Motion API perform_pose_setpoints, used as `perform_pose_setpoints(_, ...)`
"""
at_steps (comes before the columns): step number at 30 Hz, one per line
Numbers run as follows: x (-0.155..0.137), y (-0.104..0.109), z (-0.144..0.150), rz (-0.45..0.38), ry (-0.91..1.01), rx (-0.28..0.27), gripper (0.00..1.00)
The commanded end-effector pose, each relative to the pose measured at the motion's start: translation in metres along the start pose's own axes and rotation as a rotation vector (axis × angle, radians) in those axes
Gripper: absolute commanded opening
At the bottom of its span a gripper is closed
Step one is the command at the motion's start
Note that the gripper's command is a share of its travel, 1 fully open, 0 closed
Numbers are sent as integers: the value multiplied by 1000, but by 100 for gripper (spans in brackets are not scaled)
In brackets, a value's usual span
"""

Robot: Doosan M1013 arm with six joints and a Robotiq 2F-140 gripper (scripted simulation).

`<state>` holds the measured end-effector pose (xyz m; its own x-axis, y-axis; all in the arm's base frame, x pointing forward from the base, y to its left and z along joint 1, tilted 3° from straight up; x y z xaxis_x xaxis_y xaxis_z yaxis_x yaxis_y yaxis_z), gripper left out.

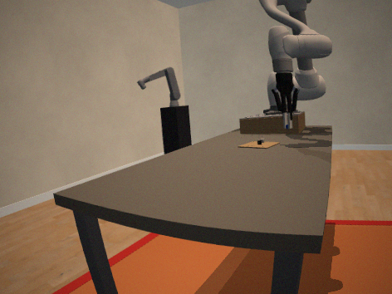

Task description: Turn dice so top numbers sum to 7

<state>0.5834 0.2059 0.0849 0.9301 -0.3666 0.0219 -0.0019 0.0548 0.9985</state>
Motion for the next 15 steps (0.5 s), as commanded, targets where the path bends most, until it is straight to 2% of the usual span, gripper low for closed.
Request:
perform_pose_setpoints(1, 0, 18, 0, 0, 0, 0, 7)
perform_pose_setpoints(5, 0, 29, 0, 0, 0, 0, 7)
perform_pose_setpoints(15, 0, 29, 0, 0, 0, 0, 7)
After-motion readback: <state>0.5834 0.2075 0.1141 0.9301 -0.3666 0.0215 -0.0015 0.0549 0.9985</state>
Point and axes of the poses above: the point where the finger pads meet when closed, its own y axis back along the fingers, its own z axis across the jaws, x = y × z, the point moved 9 cm from there along y, back along the fingers, and after that the axes turned 13 degrees about -y, right-handed, at the moved point
